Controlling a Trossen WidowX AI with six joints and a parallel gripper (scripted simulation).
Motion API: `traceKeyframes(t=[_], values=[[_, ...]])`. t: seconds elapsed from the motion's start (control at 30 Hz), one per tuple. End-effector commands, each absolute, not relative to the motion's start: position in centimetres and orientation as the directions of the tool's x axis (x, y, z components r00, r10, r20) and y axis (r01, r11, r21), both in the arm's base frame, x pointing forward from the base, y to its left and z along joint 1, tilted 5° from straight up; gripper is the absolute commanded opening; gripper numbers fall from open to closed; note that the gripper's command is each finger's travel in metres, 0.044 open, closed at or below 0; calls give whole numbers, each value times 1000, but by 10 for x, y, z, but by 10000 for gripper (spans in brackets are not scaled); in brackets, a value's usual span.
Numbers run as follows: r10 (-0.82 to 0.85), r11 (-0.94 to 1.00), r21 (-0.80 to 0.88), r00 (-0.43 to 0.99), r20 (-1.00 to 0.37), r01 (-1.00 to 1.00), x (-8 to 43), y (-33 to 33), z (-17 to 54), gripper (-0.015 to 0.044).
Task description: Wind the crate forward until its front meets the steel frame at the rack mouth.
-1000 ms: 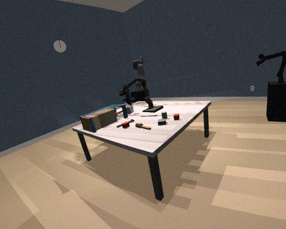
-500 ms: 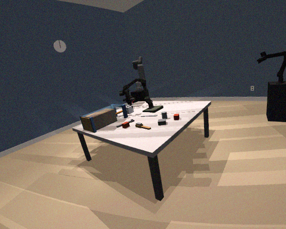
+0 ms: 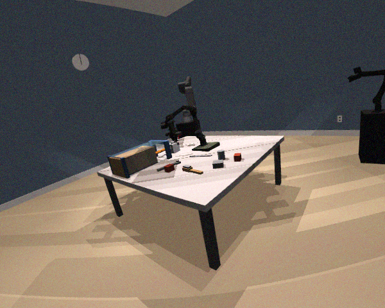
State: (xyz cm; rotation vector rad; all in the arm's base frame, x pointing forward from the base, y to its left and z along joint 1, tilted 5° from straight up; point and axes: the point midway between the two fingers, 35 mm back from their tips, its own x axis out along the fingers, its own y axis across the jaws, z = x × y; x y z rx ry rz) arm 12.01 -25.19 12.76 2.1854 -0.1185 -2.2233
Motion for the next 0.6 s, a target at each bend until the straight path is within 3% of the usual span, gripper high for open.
traceKeyframes(t=[0.0, 0.57], values=[[-59, -996, 60, -16, -998, -63, 120, -250, 123, 0], [-59, -996, 60, -16, -998, -65, 120, -250, 124, 0]])
